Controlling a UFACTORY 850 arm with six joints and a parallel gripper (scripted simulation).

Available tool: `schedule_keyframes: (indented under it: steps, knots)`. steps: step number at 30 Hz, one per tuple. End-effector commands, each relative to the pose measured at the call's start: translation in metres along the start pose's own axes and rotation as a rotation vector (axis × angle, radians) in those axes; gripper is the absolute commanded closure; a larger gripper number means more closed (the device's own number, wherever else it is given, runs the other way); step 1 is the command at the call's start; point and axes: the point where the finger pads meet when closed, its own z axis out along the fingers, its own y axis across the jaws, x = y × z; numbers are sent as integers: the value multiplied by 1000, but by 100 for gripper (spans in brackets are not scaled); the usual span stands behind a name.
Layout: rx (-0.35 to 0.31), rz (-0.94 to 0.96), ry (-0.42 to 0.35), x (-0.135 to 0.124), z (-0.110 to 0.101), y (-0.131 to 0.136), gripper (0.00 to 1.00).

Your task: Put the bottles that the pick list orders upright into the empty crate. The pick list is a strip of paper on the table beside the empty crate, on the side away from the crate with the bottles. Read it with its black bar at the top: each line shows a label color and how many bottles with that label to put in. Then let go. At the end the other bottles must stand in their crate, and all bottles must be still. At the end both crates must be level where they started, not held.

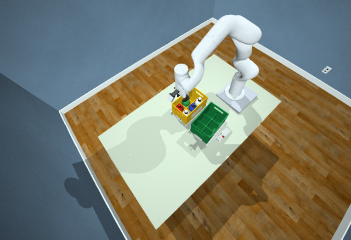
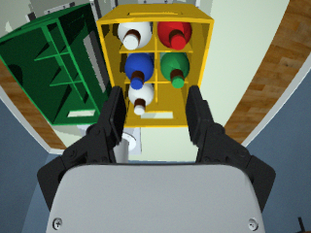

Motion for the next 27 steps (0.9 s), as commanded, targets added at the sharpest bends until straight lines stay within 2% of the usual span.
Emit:
schedule_keyframes:
  steps: [1, 19, 27]
  knots:
    - [-1, 0, 2, 1, -1, 0, 35]
    - [-1, 0, 2, 1, -1, 0, 35]
    - [0, 233, 2, -30, 14, -7, 35]
